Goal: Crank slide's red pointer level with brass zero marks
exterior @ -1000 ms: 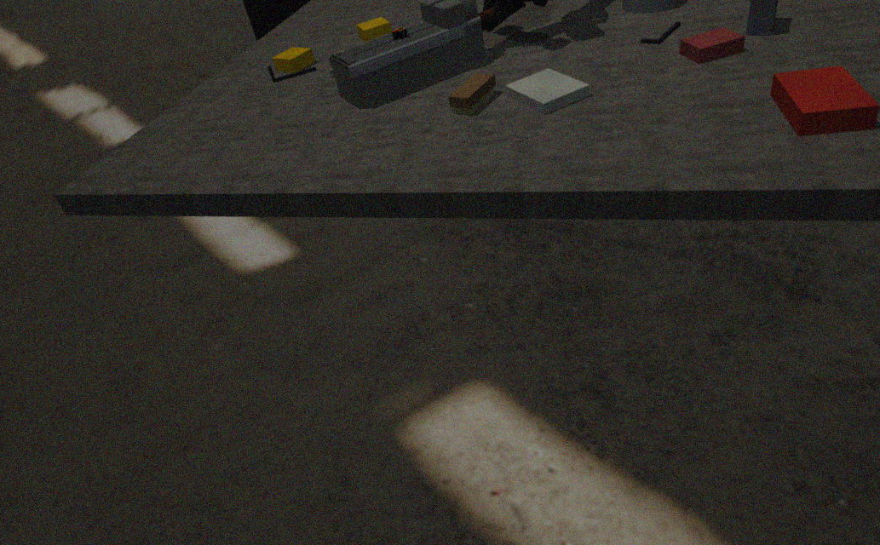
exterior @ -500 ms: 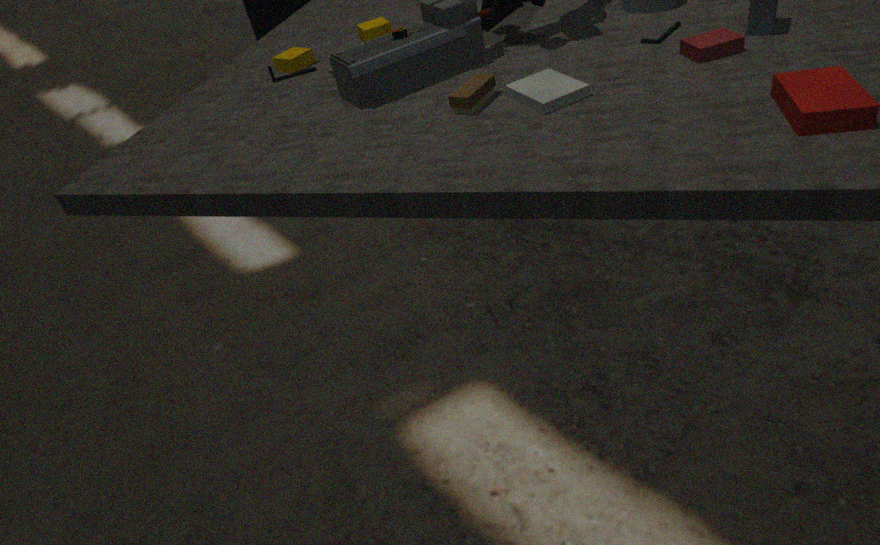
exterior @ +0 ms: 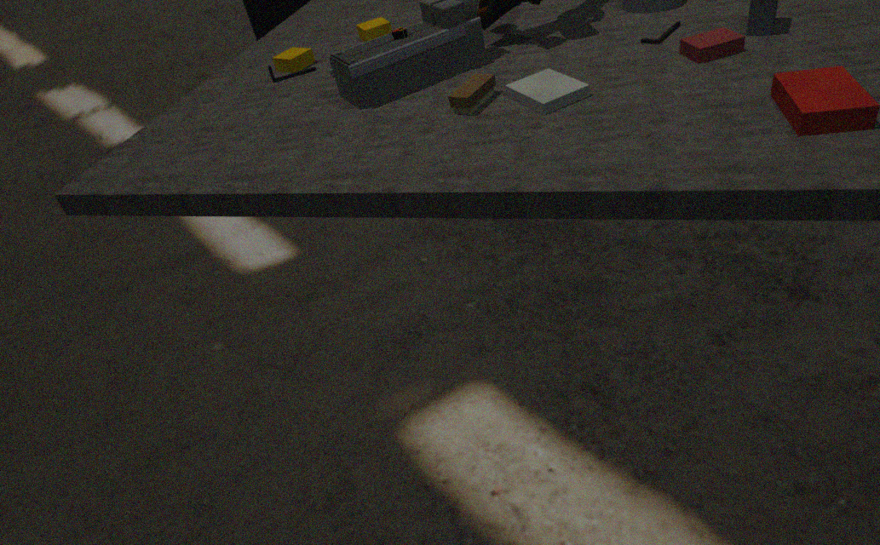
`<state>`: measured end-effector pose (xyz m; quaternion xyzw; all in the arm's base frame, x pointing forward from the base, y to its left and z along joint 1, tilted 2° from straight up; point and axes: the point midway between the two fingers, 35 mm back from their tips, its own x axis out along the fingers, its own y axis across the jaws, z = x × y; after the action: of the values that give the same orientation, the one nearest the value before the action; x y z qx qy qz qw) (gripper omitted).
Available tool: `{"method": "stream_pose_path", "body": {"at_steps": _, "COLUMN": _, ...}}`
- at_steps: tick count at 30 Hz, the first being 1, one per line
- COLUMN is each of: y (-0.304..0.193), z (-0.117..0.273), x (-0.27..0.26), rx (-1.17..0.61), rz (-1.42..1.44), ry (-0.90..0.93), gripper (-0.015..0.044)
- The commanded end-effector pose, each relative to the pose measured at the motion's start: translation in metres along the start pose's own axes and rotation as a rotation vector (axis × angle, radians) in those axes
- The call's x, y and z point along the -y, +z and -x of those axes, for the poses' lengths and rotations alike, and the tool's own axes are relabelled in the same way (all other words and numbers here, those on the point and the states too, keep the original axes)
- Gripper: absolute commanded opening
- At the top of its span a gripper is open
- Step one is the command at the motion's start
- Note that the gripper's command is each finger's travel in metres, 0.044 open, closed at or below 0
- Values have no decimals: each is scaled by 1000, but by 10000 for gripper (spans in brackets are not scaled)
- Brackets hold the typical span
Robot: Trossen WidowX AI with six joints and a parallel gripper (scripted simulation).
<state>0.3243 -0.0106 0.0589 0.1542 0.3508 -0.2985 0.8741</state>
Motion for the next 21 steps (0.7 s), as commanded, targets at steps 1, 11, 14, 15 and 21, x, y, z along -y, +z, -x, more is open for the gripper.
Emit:
{"method": "stream_pose_path", "body": {"at_steps": 1, "y": 2, "z": 3, "x": 9, "rx": 6, "rz": 0, "ry": -15, "gripper": 0}}
{"method": "stream_pose_path", "body": {"at_steps": 11, "y": 8, "z": 9, "x": 16, "rx": 7, "rz": 0, "ry": -15, "gripper": 0}}
{"method": "stream_pose_path", "body": {"at_steps": 14, "y": 11, "z": 11, "x": 18, "rx": 7, "rz": 0, "ry": -16, "gripper": 0}}
{"method": "stream_pose_path", "body": {"at_steps": 15, "y": 12, "z": 12, "x": 18, "rx": 7, "rz": 0, "ry": -16, "gripper": 0}}
{"method": "stream_pose_path", "body": {"at_steps": 21, "y": 17, "z": 18, "x": 21, "rx": 7, "rz": 0, "ry": -16, "gripper": 0}}
